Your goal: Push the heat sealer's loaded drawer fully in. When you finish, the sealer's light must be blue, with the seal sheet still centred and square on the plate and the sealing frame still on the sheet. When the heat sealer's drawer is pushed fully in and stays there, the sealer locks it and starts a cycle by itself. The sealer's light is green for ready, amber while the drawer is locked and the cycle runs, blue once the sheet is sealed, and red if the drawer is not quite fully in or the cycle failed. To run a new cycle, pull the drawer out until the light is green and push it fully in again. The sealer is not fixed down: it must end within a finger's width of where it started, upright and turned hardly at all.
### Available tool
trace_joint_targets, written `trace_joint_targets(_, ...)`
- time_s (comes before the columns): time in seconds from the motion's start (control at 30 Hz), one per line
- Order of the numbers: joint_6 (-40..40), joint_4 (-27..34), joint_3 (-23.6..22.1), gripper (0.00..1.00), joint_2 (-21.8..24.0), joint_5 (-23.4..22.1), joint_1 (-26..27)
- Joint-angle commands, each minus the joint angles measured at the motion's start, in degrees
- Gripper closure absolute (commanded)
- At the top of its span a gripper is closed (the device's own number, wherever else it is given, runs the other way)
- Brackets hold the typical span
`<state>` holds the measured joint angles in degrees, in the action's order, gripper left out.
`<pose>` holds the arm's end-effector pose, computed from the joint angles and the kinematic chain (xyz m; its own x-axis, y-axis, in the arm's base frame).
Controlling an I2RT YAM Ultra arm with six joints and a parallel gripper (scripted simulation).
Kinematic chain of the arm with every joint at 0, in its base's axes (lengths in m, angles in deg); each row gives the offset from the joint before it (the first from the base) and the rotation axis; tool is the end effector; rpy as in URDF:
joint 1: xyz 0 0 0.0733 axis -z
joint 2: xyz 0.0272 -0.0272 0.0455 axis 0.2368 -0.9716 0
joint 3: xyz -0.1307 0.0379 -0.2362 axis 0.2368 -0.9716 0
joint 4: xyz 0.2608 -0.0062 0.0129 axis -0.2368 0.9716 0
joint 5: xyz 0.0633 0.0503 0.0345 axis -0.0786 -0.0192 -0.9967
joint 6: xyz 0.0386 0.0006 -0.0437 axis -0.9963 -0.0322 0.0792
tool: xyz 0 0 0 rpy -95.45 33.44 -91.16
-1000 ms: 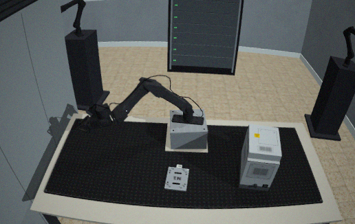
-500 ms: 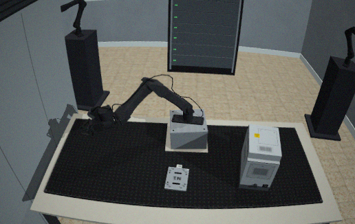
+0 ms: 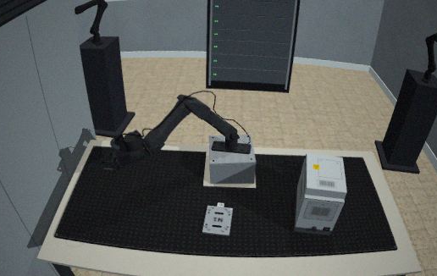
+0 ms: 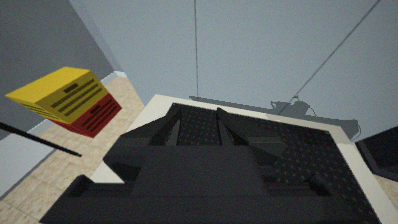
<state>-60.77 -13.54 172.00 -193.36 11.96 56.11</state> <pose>0.3842 -0.3725 0.2179 -0.0751 0.1827 -0.9803 0.9186 0.3951 0.0033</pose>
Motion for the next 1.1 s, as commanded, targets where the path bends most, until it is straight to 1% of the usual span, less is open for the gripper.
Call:
trace_joint_targets(0.0, -0.60, 1.08, 2.26, 0.55, 2.40, 1.61, -1.16)
trace_joint_targets(0.03, -0.60, 1.08, 2.26, 0.55, 2.40, 1.61, -1.16)
trace_joint_targets(0.07, 0.88, 1.53, 1.81, 0.55, 2.99, -1.03, 0.02)
trace_joint_targets(0.13, 1.91, 2.68, -1.09, 0.55, 3.91, -4.51, 0.19)
trace_joint_targets(0.17, 1.93, 2.92, -0.90, 0.55, 4.03, -4.48, -0.15)
trace_joint_targets(0.2, 1.91, 2.91, 1.09, 0.55, 4.29, -4.19, -1.43)
trace_joint_targets(0.5, -0.01, 4.52, 1.90, 0.55, 4.63, 0.60, -5.76)
trace_joint_targets(0.6, -0.03, 4.55, 1.91, 0.55, 4.64, 0.69, -5.84)
trace_joint_targets(0.63, 0.19, 4.57, 1.85, 0.55, 4.69, 0.82, -4.78)
trace_joint_targets(0.8, 0.21, 4.58, 1.82, 0.55, 4.72, 0.83, -4.78)
trace_joint_targets(0.93, 0.22, 4.61, 1.82, 0.55, 4.73, 0.46, -5.86)
trace_joint_targets(1.07, 0.23, 4.57, 1.81, 0.55, 4.74, 0.41, -5.48)
